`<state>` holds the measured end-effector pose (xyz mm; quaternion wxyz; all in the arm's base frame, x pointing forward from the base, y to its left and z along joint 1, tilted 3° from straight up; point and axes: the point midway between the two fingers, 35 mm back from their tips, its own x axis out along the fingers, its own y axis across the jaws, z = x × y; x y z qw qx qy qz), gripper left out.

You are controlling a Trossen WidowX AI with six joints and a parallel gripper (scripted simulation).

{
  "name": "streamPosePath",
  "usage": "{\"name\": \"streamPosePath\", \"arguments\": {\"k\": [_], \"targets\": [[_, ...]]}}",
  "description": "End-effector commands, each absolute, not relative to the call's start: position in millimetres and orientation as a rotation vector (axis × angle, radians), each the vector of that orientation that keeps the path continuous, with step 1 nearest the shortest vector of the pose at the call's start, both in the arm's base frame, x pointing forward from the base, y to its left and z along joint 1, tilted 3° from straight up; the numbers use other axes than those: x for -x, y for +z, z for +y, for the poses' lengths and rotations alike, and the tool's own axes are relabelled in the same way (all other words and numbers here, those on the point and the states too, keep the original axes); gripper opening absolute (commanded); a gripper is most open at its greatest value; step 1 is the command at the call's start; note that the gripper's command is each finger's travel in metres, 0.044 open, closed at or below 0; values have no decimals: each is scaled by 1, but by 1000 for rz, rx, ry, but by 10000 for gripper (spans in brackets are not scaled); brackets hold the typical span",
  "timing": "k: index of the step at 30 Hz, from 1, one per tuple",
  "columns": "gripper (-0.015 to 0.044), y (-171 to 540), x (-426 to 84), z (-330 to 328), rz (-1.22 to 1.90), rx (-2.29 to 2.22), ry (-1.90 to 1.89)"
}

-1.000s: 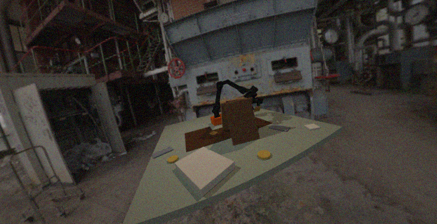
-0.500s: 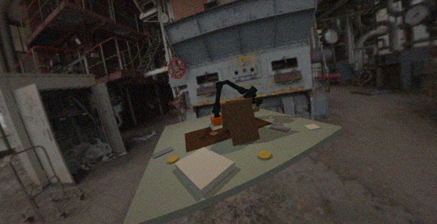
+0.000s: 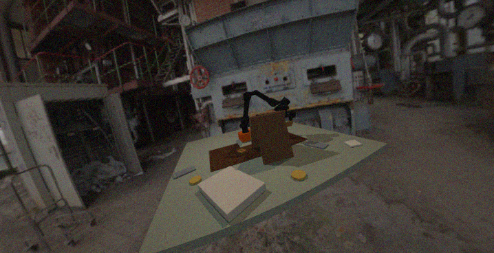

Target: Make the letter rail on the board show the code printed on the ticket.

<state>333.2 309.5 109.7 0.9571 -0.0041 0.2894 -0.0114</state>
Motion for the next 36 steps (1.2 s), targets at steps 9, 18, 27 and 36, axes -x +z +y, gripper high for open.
{"name": "streamPosePath", "arguments": {"k": [9, 18, 27, 36], "targets": [[0, 109, -332, 302, 589, 16, -20], [0, 109, -332, 298, 589, 16, -20], [0, 109, -332, 293, 589, 16, -20], [0, 109, -332, 288, 589, 17, -20]]}}
